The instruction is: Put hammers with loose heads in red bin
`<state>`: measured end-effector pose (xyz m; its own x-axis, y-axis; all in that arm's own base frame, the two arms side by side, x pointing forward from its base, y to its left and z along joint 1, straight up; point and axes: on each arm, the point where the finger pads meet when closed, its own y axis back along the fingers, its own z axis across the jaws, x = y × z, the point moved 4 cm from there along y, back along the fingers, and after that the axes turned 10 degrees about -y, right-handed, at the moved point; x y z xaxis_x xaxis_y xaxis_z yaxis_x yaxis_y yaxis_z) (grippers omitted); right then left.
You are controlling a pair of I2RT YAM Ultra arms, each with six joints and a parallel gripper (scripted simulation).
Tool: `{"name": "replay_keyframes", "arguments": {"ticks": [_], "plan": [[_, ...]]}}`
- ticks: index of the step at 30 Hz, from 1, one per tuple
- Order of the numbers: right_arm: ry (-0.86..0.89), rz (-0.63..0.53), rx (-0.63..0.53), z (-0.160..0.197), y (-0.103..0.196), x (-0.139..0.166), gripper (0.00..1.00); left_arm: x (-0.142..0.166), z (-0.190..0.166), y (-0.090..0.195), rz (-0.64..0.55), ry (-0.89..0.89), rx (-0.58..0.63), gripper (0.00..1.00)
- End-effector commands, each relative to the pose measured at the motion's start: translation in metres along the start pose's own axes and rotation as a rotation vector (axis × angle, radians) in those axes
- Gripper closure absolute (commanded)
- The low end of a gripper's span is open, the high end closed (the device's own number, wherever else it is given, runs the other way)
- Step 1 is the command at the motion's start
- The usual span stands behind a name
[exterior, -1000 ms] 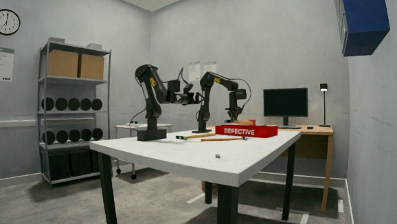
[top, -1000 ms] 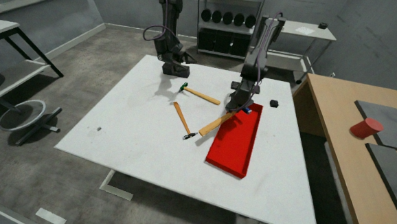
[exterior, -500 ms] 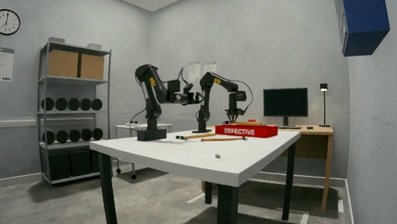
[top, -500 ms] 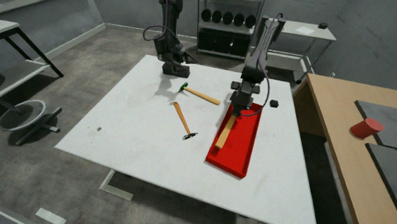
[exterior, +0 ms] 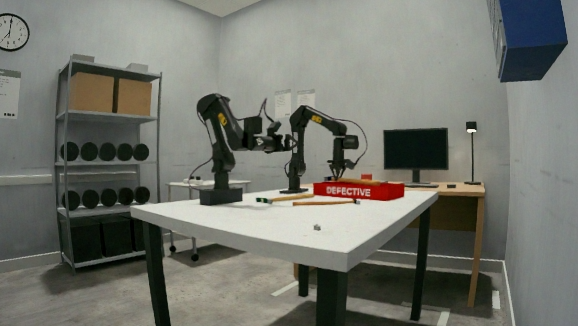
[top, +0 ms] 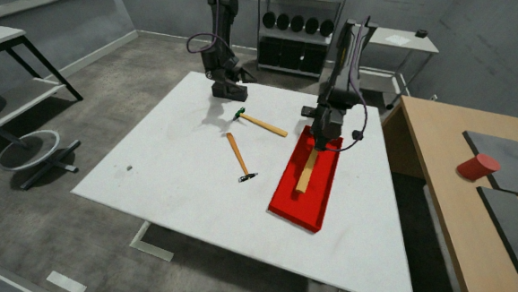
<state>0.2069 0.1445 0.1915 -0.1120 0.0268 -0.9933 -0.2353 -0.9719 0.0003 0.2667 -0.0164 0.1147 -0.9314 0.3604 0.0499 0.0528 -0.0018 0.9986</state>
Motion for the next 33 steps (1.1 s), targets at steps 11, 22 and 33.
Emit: {"name": "replay_keyframes", "arguments": {"ticks": [11, 22, 33], "plan": [[-0.029, 0.005, 0.000, 0.000, 0.002, 0.006, 0.00, 0.008, 0.006, 0.018, -0.049, 0.005, -0.016, 0.85], [-0.029, 0.005, 0.000, 0.000, 0.002, 0.006, 0.00, -0.002, 0.007, 0.003, -0.078, 0.000, -0.025, 0.85], [-0.029, 0.005, 0.000, 0.000, 0.002, 0.006, 0.00, 0.003, 0.006, -0.014, -0.054, 0.000, -0.017, 0.85]]}}
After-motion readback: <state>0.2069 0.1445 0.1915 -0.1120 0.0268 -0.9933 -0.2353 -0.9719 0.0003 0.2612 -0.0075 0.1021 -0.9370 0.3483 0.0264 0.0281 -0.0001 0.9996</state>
